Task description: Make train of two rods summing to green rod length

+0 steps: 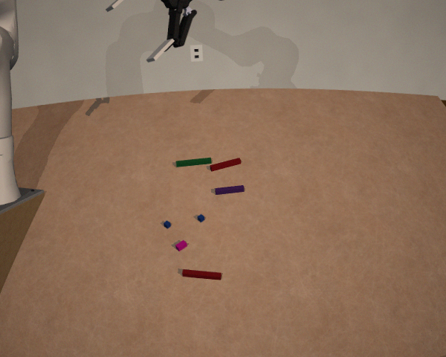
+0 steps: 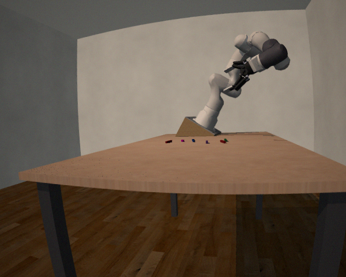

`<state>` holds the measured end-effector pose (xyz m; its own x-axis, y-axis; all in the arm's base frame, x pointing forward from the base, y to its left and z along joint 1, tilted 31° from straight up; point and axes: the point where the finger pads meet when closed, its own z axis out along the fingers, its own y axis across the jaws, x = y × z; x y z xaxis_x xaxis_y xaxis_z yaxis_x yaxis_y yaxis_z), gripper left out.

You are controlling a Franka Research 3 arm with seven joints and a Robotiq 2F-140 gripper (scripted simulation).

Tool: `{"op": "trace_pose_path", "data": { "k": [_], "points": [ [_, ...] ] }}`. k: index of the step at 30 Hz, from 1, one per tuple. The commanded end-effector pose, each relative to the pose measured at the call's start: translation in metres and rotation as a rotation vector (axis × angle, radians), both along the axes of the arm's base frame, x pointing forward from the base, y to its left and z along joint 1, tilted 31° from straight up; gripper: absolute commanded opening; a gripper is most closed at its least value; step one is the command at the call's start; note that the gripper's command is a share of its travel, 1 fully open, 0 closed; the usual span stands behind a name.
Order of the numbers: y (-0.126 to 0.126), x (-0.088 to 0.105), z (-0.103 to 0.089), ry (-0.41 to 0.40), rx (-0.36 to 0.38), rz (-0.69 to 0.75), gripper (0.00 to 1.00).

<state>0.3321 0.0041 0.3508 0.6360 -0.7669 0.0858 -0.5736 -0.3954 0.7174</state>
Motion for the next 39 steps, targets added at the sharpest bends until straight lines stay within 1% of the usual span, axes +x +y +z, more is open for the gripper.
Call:
{"op": "trace_pose_path", "data": {
  "k": [1, 19, 24, 28, 32, 34, 37, 39],
  "points": [
    [0.000, 0.000, 0.000, 0.000, 0.000, 0.000, 1.00],
    [0.000, 0.000, 0.000, 0.000, 0.000, 0.000, 1.00],
    [-0.001, 0.000, -0.004, -0.005, 0.014, 0.018, 1.00],
    [-0.005, 0.001, -0.015, -0.018, 0.048, 0.066, 1.00],
    [-0.011, 0.002, -0.034, -0.042, 0.110, 0.150, 1.00],
    [-0.011, 0.002, -0.034, -0.042, 0.110, 0.150, 1.00],
    [-0.017, 0.002, -0.052, -0.065, 0.168, 0.228, 1.00],
    [-0.020, 0.002, -0.059, -0.073, 0.189, 0.254, 1.00]
  ]
}}
